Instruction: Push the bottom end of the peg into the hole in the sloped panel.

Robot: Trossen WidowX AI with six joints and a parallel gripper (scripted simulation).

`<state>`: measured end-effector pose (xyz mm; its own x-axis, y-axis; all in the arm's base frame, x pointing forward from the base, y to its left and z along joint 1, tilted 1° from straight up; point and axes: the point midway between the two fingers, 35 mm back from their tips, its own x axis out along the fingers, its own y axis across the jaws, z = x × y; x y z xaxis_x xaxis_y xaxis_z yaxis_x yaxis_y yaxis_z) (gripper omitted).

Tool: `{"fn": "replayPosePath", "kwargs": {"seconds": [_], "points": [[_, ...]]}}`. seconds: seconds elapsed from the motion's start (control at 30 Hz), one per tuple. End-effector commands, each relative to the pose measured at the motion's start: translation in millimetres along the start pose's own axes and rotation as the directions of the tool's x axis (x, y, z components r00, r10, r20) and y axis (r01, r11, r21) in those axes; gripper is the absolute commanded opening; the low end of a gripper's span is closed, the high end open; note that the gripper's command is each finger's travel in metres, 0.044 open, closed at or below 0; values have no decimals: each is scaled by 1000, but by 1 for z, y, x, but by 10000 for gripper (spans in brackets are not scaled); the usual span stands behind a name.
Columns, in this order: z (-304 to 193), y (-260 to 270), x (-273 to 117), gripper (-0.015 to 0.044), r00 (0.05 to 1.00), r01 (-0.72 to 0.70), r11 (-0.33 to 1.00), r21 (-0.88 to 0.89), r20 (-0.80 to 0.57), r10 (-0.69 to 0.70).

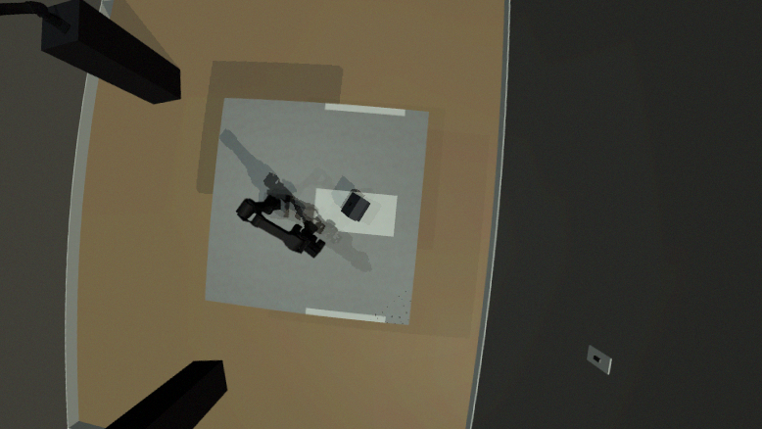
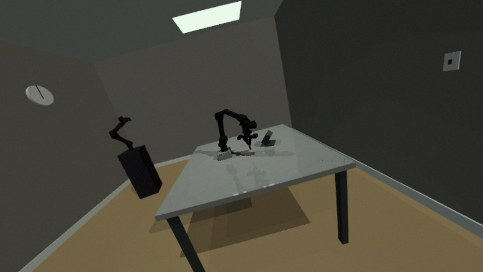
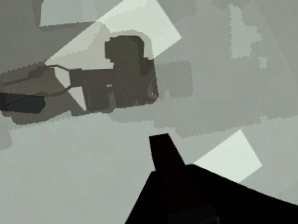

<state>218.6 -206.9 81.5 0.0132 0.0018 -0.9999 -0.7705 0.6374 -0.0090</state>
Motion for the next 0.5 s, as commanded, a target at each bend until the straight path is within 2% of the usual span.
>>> {"fn": "replayPosePath", "kwargs": {"seconds": [0.0,0.47], "points": [[0,0,-12,0,1000,9,1000,-2,-6,-9],[11,-3,-11,0,999,36,998,59,-40,-34]]}}
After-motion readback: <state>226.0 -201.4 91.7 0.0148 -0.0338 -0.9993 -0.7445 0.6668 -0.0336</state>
